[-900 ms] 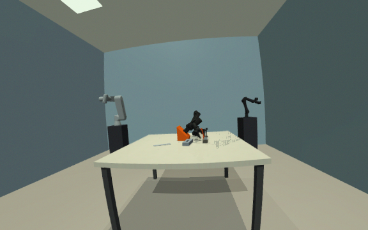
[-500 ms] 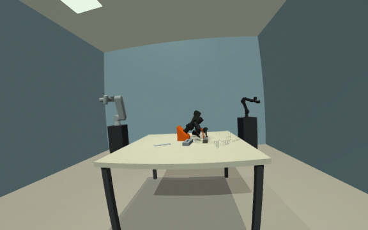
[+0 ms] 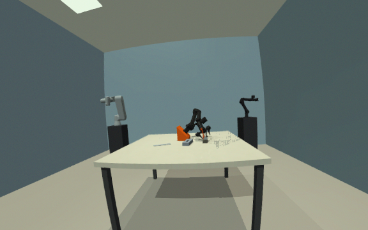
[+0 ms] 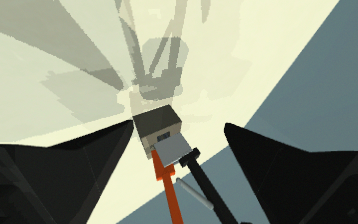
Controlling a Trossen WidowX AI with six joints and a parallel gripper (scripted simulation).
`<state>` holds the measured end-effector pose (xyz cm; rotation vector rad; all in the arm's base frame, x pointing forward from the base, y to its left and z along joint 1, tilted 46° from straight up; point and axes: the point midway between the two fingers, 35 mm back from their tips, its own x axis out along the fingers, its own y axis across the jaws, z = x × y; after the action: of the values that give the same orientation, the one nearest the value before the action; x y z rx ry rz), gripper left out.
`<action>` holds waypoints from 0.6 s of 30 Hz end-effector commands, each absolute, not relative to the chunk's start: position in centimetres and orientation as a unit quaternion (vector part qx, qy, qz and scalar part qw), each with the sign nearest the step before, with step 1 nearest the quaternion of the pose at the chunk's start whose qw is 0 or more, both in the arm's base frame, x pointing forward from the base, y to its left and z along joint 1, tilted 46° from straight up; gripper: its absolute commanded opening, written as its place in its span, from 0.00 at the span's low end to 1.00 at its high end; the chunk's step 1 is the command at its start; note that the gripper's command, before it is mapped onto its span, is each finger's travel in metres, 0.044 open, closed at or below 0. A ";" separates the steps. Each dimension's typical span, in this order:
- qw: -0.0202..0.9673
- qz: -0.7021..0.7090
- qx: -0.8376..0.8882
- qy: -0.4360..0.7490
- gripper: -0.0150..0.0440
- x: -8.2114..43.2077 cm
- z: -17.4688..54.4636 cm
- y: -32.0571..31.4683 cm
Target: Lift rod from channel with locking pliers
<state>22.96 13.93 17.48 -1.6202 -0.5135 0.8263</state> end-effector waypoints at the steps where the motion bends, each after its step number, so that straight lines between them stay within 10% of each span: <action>1: 0.752 0.359 -0.532 -0.151 1.00 24.8 23.1 15.0; 18: 0.973 0.142 -0.175 -0.042 1.00 30.5 31.3 6.8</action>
<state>27.85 11.07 26.09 -0.8409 -0.1516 0.5466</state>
